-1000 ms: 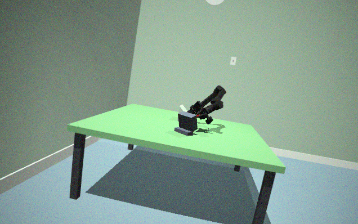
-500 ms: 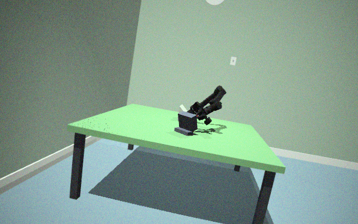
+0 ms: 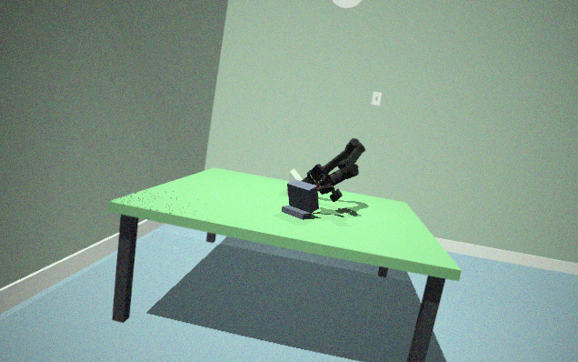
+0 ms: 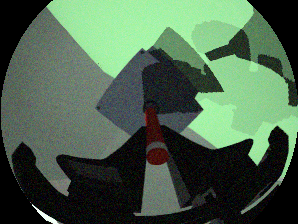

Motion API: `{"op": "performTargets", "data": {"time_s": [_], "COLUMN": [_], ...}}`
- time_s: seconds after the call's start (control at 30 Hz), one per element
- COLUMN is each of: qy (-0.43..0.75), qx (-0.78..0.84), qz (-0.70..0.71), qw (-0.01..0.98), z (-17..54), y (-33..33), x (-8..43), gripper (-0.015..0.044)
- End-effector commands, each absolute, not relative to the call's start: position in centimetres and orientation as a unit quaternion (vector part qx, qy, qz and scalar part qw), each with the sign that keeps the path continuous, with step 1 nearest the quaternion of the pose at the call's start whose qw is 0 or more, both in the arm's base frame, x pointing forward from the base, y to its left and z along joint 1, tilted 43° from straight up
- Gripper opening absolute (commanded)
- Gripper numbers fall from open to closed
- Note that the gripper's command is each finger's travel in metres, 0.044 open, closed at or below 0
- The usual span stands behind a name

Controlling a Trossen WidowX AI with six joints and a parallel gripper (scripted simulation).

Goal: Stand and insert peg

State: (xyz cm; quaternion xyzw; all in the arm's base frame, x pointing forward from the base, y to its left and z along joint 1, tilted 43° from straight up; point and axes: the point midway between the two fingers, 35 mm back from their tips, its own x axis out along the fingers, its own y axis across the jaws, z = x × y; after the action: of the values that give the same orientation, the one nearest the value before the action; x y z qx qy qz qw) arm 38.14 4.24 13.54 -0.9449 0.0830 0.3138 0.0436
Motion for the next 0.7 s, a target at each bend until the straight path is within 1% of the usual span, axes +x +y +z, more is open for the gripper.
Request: {"op": "performTargets", "data": {"time_s": [0.0, 0.67], "qy": [0.083, 0.083], "qx": [-0.945, -0.945], "qz": [0.315, 0.315], "qw": [0.043, 0.043], "z": [13.38, 12.64], "y": [4.29, 4.28], "x": [38.17, 38.73], "gripper": [0.0, 0.0]}}
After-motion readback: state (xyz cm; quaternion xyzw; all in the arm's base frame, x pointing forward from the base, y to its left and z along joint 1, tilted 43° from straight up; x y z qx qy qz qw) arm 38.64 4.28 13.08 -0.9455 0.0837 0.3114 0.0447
